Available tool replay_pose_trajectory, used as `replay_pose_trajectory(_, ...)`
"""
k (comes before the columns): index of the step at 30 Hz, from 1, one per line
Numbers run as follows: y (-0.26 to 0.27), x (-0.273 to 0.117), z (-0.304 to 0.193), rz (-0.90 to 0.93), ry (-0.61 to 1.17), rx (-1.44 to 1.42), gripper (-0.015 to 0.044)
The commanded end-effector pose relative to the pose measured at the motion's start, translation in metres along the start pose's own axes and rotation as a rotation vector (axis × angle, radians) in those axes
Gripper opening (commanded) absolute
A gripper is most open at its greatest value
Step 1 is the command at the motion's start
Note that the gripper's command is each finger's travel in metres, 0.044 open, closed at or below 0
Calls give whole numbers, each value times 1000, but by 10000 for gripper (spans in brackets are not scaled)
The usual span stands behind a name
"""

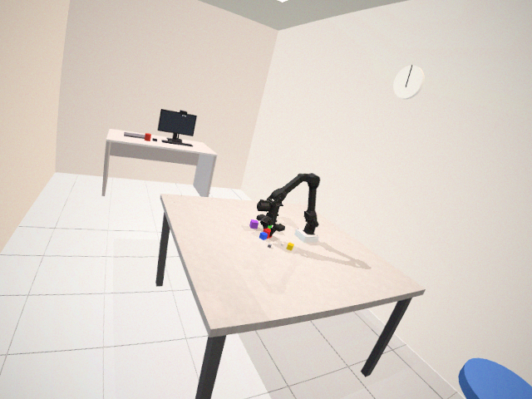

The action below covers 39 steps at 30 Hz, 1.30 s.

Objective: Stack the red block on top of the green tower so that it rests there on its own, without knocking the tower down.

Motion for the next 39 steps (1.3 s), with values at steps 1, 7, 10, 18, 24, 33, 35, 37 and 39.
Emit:
replay_pose_trajectory(1, 0, -14, 2, 2, -11, -1, 19)
replay_pose_trajectory(7, -1, -47, 1, 2, -11, -1, 0)
replay_pose_trajectory(10, -1, -63, 1, 2, -11, -1, 0)
replay_pose_trajectory(18, -1, -105, 1, 2, -11, -1, 0)
replay_pose_trajectory(24, -1, -115, 1, 2, -11, -1, 0)
replay_pose_trajectory(33, -18, -115, -7, 0, -10, -1, 0)
replay_pose_trajectory(35, -28, -115, -12, 0, -10, -1, 0)
replay_pose_trajectory(37, -37, -115, -17, -1, -10, -1, 0)
replay_pose_trajectory(39, -45, -115, -23, -3, -8, 2, 0)
Point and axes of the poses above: the point midway between the two fingers, 35 mm back from their tips, its own x axis out along the fingers, its own y axis across the jaws, z = x × y, the point moved 1 cm from there along -x, back along the fingers, and after that the axes turned 15 degrees about x, right-handed, at the moved point
